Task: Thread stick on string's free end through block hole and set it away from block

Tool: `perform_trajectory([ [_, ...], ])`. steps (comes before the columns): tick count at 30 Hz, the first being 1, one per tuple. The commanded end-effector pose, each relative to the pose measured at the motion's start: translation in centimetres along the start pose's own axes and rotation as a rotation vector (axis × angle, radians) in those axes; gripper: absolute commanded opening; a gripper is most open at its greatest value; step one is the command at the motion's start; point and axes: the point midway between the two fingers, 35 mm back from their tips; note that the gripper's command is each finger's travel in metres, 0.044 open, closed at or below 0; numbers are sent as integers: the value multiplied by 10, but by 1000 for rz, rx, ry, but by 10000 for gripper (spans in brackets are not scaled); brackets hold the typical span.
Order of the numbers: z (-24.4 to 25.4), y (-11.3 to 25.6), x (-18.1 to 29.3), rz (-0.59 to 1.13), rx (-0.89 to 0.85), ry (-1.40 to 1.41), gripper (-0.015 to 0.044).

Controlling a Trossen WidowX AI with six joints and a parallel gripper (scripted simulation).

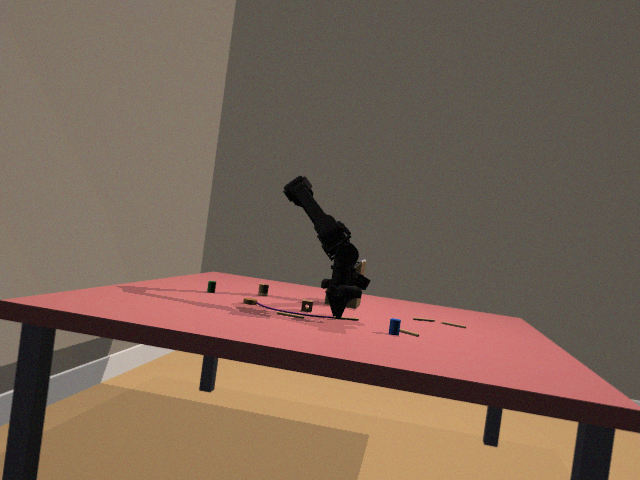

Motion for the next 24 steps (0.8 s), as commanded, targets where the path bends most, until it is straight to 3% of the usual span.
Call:
perform_trajectory([
  [1,0,1,0,0,1,0,70],
  [4,0,1,0,0,1,0,0],
  [24,-1,15,0,-1,1,0,0],
])
Point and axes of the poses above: the point midway between the two fingers, 35 mm back from their tips, its own y axis back along the fingers, its own z axis across the jaws, x = y × z, and after that the axes turned 5 degrees about -y, right-handed
